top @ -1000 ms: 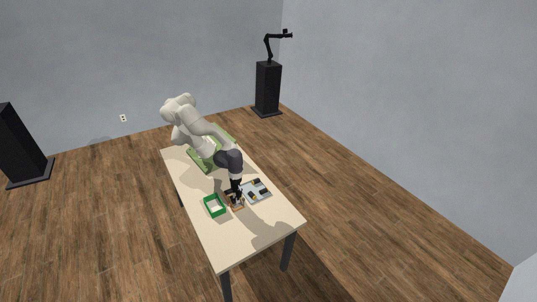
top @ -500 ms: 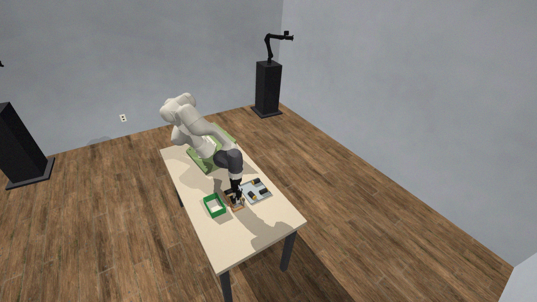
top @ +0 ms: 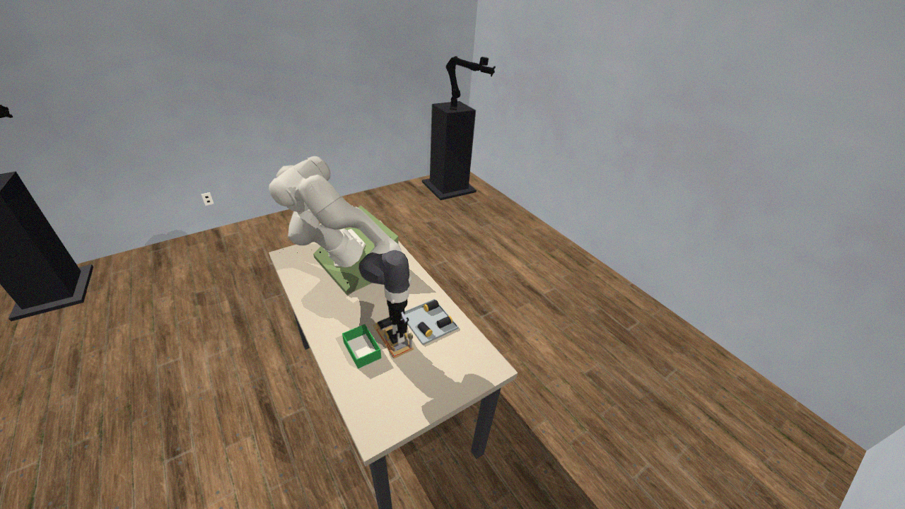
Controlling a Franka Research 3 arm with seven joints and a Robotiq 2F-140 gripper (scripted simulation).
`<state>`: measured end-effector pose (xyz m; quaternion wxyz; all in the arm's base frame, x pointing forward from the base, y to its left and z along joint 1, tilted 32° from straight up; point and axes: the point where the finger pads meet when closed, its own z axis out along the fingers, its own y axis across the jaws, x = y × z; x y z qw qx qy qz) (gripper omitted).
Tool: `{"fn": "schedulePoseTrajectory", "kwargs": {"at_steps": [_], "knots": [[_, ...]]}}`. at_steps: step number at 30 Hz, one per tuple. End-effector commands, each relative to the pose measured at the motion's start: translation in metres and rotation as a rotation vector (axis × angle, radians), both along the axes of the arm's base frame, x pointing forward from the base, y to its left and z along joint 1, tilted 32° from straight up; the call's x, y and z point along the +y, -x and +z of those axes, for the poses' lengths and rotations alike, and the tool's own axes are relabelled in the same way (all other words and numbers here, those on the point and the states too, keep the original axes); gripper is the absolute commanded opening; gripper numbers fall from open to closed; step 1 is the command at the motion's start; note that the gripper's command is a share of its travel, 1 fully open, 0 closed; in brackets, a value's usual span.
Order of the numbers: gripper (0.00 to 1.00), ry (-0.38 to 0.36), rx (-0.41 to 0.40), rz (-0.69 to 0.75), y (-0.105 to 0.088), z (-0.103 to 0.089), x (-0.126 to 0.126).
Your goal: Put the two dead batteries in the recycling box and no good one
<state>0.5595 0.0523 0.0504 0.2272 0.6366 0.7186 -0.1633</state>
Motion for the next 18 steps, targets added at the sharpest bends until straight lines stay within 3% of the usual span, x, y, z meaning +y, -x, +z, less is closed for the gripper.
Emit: {"fn": "schedulePoseTrajectory", "kwargs": {"at_steps": [1, 18], "knots": [[0.16, -0.006, -0.008, -0.002, -0.0022, 0.0007, 0.0037], [0.16, -0.006, -0.008, -0.002, -0.0035, 0.0002, 0.0048]]}}
